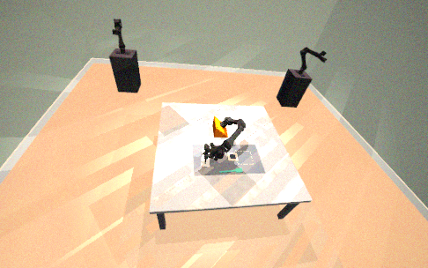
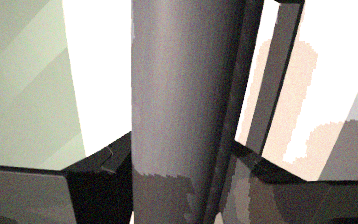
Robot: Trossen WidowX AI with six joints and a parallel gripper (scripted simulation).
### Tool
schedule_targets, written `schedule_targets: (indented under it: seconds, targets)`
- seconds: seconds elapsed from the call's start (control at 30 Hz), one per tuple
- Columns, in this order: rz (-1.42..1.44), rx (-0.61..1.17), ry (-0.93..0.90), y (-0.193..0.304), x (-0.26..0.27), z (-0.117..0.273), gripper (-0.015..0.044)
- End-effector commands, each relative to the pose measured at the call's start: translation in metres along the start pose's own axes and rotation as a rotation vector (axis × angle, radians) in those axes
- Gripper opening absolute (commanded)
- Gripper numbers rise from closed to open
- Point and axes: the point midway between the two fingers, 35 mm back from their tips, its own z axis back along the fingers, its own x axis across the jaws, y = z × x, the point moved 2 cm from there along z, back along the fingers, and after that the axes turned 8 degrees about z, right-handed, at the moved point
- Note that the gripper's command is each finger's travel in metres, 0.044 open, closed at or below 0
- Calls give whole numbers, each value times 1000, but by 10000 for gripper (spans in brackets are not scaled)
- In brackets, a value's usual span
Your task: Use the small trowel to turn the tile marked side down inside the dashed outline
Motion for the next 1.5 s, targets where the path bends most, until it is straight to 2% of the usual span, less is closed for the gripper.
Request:
schedule_targets:
  seconds: [0.0, 0.23, 0.53, 0.77, 1.47]
  targets:
    - [3, 0, -2, 0, 0, -1, 43]
    - [4, 0, -1, 0, 1, 0, 0]
    - [1, 0, -2, -6, 45, 38, 0]
    - [9, 10, 3, -6, 45, 39, 0]
    - [318, 361, 90, -1, 26, 43, 0]
